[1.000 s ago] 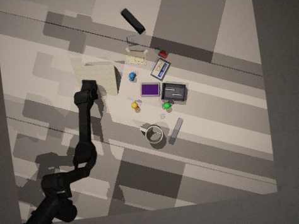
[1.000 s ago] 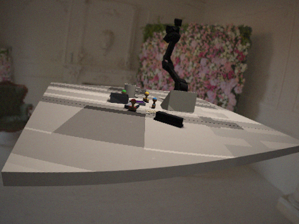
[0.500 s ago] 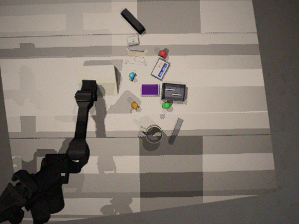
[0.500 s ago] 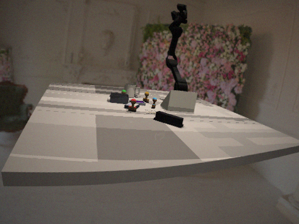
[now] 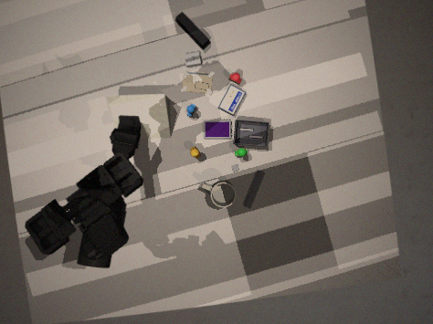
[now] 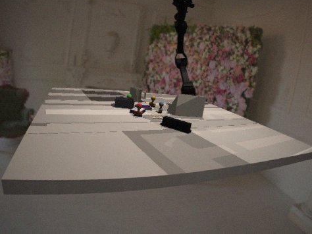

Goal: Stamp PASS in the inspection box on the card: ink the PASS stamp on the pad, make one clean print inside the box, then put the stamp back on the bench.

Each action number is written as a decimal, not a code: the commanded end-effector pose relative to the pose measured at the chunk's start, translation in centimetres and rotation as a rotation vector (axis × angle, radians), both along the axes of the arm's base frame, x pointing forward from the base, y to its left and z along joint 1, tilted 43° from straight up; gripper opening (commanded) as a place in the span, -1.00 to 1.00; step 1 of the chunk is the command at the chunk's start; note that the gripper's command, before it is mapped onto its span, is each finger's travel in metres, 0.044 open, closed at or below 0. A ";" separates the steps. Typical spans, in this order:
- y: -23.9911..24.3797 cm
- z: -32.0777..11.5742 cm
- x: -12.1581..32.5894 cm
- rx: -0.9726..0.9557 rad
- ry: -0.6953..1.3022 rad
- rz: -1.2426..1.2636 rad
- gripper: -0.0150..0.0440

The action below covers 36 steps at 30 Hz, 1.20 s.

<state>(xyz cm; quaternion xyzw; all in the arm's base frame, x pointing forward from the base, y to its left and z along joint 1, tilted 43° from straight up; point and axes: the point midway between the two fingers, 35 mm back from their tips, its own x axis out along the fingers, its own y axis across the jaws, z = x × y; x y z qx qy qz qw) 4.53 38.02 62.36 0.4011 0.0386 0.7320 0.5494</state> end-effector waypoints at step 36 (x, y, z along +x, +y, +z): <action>-14.7 -40.0 35.8 -1.612 0.389 -1.159 0.28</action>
